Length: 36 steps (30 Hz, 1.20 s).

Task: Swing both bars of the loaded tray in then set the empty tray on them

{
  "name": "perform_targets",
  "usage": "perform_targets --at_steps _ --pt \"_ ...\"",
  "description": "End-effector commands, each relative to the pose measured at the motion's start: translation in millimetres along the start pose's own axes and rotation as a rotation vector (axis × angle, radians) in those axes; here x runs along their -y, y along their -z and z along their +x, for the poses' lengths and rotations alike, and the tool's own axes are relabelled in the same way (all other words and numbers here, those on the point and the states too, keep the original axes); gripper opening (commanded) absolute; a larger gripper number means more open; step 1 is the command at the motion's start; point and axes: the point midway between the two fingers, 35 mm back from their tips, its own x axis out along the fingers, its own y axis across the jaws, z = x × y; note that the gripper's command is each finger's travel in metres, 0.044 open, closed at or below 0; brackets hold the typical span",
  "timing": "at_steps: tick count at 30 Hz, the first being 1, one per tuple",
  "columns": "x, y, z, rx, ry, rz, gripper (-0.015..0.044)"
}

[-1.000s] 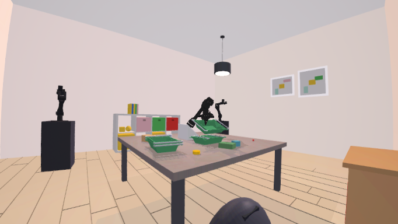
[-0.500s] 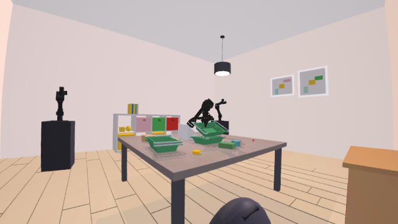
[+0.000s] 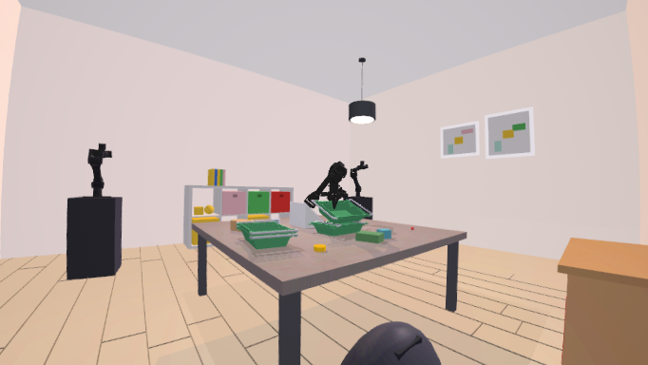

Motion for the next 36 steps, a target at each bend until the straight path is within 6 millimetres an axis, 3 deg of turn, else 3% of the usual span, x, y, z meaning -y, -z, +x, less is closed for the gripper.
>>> perform_targets --at_steps 1,36 --pt "-2.5 0.0 2.1 -0.001 0.000 0.003 0.0000" --pt "-17.8 0.5 25.1 0.000 -0.001 0.003 0.0000"
